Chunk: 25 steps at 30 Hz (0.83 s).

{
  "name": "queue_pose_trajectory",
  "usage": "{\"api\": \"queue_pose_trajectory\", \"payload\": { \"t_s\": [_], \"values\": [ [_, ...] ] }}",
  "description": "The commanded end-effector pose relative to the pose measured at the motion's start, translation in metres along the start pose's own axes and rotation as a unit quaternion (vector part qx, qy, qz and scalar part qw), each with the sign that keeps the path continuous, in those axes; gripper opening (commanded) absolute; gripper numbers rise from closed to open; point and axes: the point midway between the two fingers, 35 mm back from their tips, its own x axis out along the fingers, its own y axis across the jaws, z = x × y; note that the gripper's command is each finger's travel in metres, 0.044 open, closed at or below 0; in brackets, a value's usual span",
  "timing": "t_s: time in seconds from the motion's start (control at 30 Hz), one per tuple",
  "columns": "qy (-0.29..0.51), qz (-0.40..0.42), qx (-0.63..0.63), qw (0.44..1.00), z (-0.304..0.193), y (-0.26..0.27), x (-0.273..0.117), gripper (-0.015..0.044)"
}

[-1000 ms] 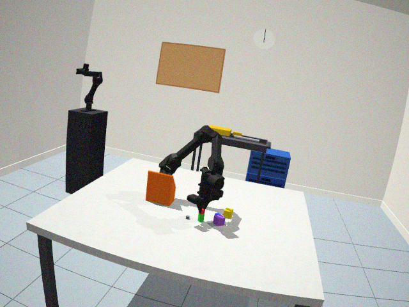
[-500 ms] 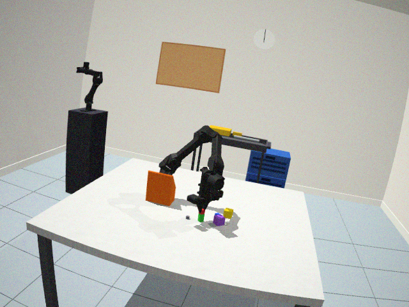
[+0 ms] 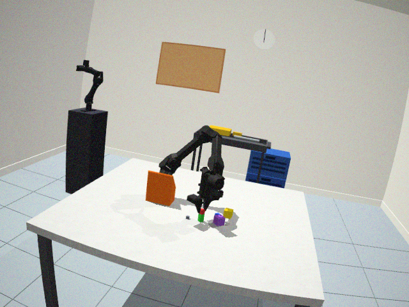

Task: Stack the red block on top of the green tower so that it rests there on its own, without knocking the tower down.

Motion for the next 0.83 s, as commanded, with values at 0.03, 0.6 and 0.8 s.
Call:
{"api": "queue_pose_trajectory", "payload": {
  "t_s": [0.03,0.6,0.8],
  "values": [
    [0.001,0.000,0.000,1.000,-0.0003,-0.0001,0.0003,0.0341],
    [0.001,0.000,0.000,1.000,-0.0003,-0.0001,0.0003,0.0440],
    [0.001,0.000,0.000,1.000,-0.0003,-0.0001,0.0003,0.0440]
  ]
}}
